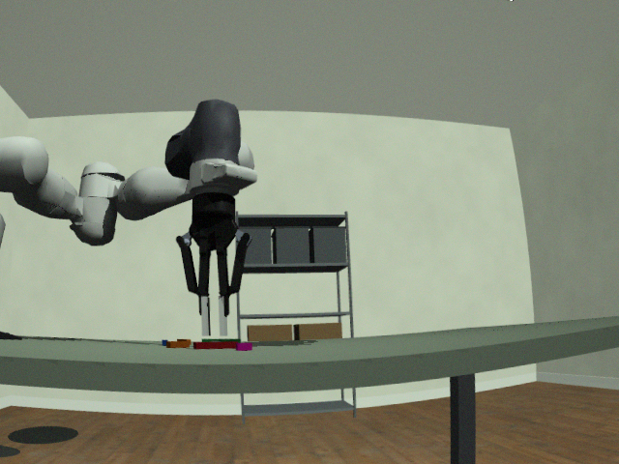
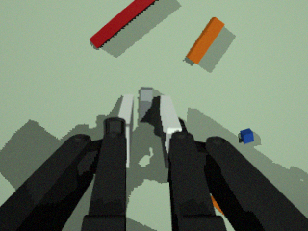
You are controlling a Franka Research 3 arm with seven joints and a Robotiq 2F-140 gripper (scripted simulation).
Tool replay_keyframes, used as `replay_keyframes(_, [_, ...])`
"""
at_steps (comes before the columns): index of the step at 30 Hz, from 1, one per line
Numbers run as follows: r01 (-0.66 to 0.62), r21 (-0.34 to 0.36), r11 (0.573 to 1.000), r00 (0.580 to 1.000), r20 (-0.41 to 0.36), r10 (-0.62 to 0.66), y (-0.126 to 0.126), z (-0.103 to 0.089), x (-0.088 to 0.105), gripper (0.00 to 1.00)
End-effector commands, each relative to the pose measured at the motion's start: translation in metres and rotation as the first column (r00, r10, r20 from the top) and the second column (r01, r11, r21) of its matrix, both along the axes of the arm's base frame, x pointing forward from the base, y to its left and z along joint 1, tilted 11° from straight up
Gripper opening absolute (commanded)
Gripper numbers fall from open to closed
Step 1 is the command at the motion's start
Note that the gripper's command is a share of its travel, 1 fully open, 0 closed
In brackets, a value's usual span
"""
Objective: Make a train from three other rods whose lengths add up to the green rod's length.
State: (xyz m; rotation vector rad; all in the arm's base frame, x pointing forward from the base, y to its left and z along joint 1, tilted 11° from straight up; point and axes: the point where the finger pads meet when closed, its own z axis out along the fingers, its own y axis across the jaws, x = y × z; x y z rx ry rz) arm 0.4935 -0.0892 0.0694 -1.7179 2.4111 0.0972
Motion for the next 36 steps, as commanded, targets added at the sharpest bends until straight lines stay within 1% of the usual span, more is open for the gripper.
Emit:
replay_keyframes(1, [0.004,-0.002,1.0,1.0,0.001,-0.004,0.0,-0.001,0.001,0.15])
replay_keyframes(8, [0.004,-0.002,1.0,1.0,0.001,-0.004,0.001,-0.003,0.001,0.15])
replay_keyframes(23, [0.004,-0.002,1.0,1.0,0.001,-0.004,0.003,-0.016,0.002,0.15])
replay_keyframes(36, [0.004,-0.002,1.0,1.0,0.001,-0.004,0.003,-0.017,0.002,0.15])
